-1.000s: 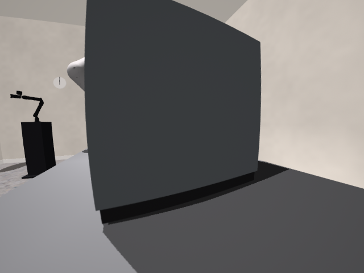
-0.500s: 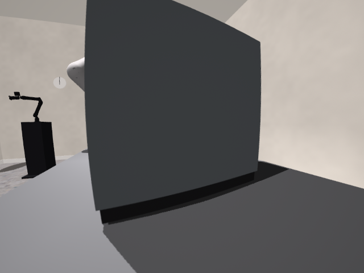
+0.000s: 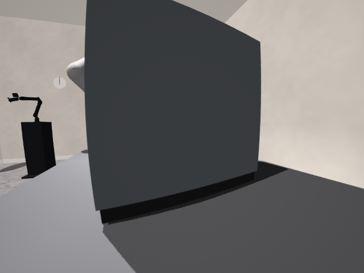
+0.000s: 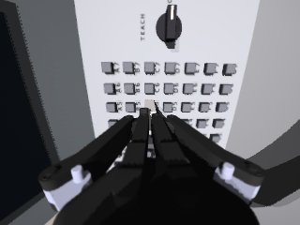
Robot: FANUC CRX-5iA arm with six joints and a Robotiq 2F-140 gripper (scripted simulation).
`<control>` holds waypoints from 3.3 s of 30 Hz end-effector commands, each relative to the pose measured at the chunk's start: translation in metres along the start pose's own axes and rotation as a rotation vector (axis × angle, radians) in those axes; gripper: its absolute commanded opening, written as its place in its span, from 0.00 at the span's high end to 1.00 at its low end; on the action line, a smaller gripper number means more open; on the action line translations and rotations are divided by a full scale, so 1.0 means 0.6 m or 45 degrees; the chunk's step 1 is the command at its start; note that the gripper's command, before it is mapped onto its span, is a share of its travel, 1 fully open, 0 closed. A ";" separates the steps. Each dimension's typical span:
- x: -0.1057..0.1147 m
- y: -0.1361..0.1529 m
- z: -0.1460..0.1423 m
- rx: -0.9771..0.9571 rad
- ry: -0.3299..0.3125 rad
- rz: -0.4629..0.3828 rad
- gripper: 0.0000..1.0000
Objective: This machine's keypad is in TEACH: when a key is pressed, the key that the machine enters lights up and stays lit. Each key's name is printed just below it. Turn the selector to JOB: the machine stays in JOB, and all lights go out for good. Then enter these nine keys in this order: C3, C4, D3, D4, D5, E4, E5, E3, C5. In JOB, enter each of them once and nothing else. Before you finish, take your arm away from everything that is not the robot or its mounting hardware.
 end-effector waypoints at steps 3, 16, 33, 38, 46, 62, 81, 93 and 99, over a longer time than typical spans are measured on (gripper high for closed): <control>-0.001 0.000 0.000 0.000 0.000 -0.001 1.00; -0.002 0.000 0.000 0.000 0.000 -0.001 1.00; -0.002 0.000 0.000 0.000 0.000 -0.001 1.00; -0.001 0.000 0.000 0.000 0.000 -0.001 1.00; 0.013 0.000 0.000 0.000 0.000 -0.001 1.00; 0.052 0.000 0.000 0.000 0.000 -0.001 1.00; 0.059 0.033 0.030 0.000 0.000 -0.001 1.00; 0.058 0.059 0.054 0.000 0.000 -0.001 1.00; 0.049 0.059 0.054 0.000 0.000 -0.001 1.00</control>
Point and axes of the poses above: the point where the finger pads meet when closed, its own x axis back along the fingers, its own z axis across the jaws, y = z × x, the point moved 5 cm from there along x, back along the fingers, and after that the axes turned 2 degrees about x, right-handed, at the moved point
